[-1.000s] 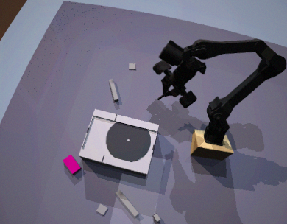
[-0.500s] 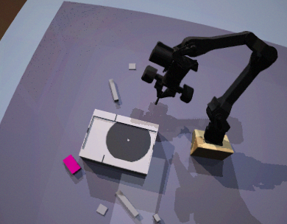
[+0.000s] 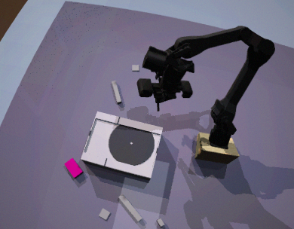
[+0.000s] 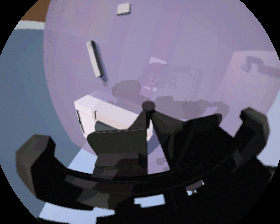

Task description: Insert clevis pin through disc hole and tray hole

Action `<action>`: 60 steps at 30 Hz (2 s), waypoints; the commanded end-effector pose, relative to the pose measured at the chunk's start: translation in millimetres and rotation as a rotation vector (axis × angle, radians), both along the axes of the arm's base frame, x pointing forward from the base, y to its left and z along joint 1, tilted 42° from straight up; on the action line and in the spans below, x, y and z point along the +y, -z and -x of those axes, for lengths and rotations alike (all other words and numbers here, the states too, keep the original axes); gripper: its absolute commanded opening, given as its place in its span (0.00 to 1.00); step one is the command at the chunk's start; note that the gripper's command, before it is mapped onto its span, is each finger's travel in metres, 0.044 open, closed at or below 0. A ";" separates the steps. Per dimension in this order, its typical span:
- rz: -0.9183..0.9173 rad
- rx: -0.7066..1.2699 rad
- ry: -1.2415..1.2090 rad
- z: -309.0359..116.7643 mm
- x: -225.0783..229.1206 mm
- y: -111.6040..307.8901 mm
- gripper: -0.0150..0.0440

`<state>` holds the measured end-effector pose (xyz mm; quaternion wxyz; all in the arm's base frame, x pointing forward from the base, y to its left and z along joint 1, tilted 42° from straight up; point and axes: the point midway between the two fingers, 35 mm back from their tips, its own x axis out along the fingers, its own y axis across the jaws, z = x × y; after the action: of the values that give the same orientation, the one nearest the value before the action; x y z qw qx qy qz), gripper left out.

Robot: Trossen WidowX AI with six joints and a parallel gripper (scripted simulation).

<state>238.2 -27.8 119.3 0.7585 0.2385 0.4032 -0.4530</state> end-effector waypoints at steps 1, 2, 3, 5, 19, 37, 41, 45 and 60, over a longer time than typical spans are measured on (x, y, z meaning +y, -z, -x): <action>0.035 0.070 -0.097 -4.7 5.0 1.2 0.25; 0.044 0.090 -0.124 -5.8 6.4 1.9 0.25; 0.053 0.110 -0.151 -7.0 7.8 2.6 0.25; 0.070 0.151 -0.204 -9.2 10.6 4.1 0.25; 0.186 0.433 -0.580 -23.6 31.5 16.6 0.25; 0.319 0.798 -1.068 -38.5 60.5 37.5 0.25; 0.345 0.880 -1.176 -41.1 67.2 42.9 0.25; 0.370 0.962 -1.285 -43.4 73.9 48.5 0.25; 0.445 1.270 -1.695 -49.2 100.4 74.7 0.25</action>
<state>286.0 67.3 47.9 0.5298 -0.5143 0.6686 0.0882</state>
